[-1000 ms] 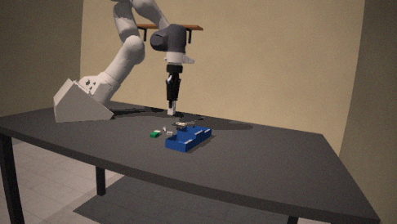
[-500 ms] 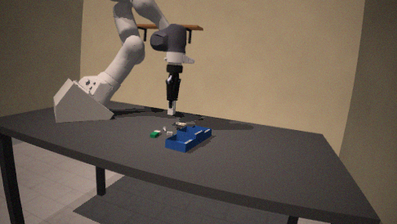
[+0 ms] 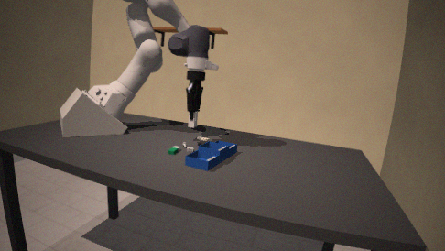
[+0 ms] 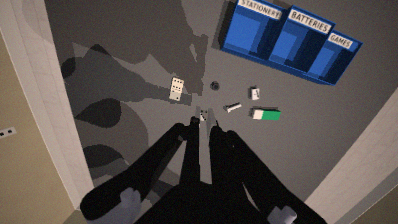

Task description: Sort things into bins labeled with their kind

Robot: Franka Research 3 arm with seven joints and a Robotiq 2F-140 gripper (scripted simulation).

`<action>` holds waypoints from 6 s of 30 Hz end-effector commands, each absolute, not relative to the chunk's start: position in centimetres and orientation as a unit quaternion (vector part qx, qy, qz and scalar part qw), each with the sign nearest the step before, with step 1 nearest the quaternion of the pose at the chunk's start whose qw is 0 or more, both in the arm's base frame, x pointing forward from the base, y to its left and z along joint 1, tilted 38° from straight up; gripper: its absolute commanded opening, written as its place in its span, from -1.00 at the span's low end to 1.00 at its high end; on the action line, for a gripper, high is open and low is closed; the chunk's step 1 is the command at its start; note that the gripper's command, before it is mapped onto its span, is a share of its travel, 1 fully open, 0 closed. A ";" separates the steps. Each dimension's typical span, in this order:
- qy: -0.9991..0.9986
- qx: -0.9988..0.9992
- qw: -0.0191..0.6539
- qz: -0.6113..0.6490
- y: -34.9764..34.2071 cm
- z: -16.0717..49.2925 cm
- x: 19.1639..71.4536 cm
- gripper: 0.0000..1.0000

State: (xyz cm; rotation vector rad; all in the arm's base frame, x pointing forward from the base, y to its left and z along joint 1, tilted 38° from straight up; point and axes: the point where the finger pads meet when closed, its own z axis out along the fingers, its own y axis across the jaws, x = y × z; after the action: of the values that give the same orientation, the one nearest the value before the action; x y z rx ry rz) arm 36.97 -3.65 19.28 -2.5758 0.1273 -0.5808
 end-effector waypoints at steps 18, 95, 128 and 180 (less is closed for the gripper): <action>0.046 -0.945 0.247 -0.211 -12.0 17.0 41.5 -0.87; 0.610 -0.727 0.314 -0.033 -26.0 13.3 49.4 -0.87; 0.738 -0.591 0.322 0.045 -26.0 13.3 49.4 -0.87; 0.738 -0.591 0.322 0.045 -24.2 9.0 51.7 -0.87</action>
State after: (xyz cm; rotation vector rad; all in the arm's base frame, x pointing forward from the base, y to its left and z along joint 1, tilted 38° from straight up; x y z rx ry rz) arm 51.54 -23.75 9.12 -1.5559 1.9299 0.1283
